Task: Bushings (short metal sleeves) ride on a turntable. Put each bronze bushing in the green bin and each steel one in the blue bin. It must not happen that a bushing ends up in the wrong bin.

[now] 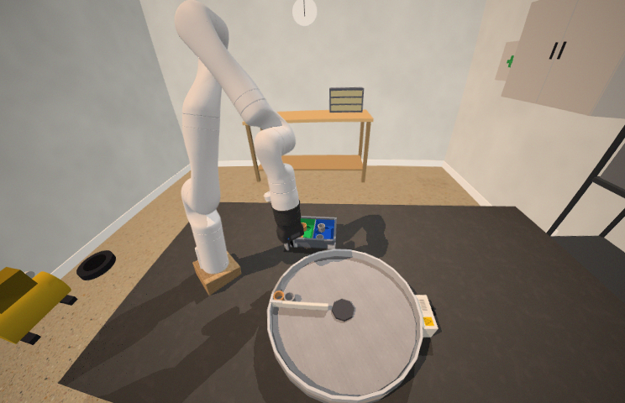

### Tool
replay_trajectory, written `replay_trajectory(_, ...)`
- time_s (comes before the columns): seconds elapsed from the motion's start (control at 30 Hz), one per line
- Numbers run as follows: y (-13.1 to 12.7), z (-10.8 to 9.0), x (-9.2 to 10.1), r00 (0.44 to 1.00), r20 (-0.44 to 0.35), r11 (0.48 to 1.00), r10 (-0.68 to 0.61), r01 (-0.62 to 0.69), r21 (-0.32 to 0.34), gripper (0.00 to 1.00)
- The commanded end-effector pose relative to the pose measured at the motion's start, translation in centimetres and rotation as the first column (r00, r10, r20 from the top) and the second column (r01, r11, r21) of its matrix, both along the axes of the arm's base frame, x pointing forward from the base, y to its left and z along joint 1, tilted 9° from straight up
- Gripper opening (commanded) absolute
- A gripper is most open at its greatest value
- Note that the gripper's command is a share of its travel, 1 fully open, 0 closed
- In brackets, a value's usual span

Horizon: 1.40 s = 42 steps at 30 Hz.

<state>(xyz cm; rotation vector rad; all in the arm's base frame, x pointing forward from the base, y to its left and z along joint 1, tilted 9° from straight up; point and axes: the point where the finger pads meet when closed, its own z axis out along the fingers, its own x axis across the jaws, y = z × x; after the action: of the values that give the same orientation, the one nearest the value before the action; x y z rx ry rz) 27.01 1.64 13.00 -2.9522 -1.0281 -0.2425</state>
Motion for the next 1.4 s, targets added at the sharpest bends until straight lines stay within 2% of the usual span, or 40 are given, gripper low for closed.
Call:
replay_trajectory(0.0, -2.2, -0.1, -0.1, 0.994, -0.024, 0.993, 0.107, -0.105, 0.055, 0.4)
replay_trajectory(0.1, -2.2, -0.1, -0.1, 0.994, -0.024, 0.993, 0.107, -0.105, 0.055, 0.4)
replay_trajectory(0.2, -5.4, -0.7, -0.4, 0.968, -0.009, 0.967, 0.251, -0.251, 0.035, 0.4)
replay_trajectory(0.37, -7.8, -1.1, -0.6, 0.935, 0.0, 0.935, 0.354, -0.354, 0.02, 0.4)
replay_trajectory(0.5, -7.9, -1.1, -0.6, 0.933, 0.0, 0.933, 0.359, -0.359, 0.021, 0.4)
replay_trajectory(0.53, -9.0, -1.3, -0.7, 0.913, 0.004, 0.913, 0.408, -0.408, 0.014, 0.4)
replay_trajectory(0.6, -9.0, -1.3, -0.7, 0.913, 0.004, 0.913, 0.408, -0.408, 0.014, 0.4)
replay_trajectory(0.7, -12.3, -1.8, -1.0, 0.841, 0.013, 0.841, 0.541, -0.541, -0.009, 0.4)
replay_trajectory(0.73, -12.4, -1.8, -1.0, 0.838, 0.014, 0.838, 0.545, -0.545, -0.009, 0.4)
replay_trajectory(0.77, -13.3, -2.0, -1.1, 0.814, 0.014, 0.814, 0.581, -0.581, -0.018, 0.4)
replay_trajectory(1.2, -13.5, -2.0, -1.1, 0.809, 0.016, 0.809, 0.588, -0.588, -0.017, 0.4)
replay_trajectory(1.37, -13.2, -3.4, -0.9, 0.806, 0.017, 0.806, 0.592, -0.592, -0.019, 0.4)
